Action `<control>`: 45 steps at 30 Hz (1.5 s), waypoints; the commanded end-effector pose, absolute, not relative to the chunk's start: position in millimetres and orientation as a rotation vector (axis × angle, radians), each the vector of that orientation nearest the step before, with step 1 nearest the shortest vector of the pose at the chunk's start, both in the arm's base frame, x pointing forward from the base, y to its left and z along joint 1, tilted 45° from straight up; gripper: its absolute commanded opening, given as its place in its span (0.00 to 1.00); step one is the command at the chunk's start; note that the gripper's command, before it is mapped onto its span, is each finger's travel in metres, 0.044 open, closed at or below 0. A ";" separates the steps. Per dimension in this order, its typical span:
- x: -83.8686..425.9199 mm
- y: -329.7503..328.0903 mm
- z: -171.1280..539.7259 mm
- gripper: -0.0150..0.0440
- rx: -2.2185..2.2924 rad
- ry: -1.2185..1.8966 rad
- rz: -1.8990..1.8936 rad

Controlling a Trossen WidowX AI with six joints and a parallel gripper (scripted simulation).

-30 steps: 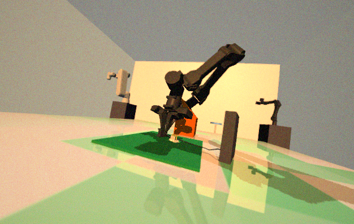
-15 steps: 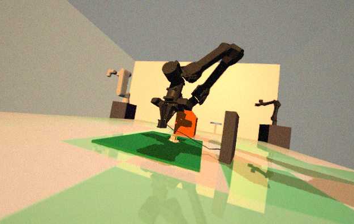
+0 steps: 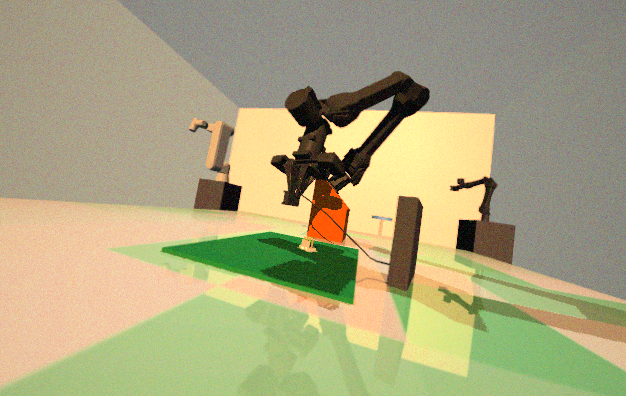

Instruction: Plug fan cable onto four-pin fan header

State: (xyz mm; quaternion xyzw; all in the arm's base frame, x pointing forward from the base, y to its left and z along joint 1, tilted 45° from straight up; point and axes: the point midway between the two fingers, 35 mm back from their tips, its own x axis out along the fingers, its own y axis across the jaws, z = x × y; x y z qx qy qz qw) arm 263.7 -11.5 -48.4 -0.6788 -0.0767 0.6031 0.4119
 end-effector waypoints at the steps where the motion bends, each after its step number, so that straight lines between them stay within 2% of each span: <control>1: 262.6 -18.8 -38.3 0.25 -1.712 -0.200 1.511; 8: 260.7 -23.7 -31.8 0.25 -1.692 -0.184 1.508; 45: 267.2 -26.5 -33.6 0.25 -0.606 0.674 1.240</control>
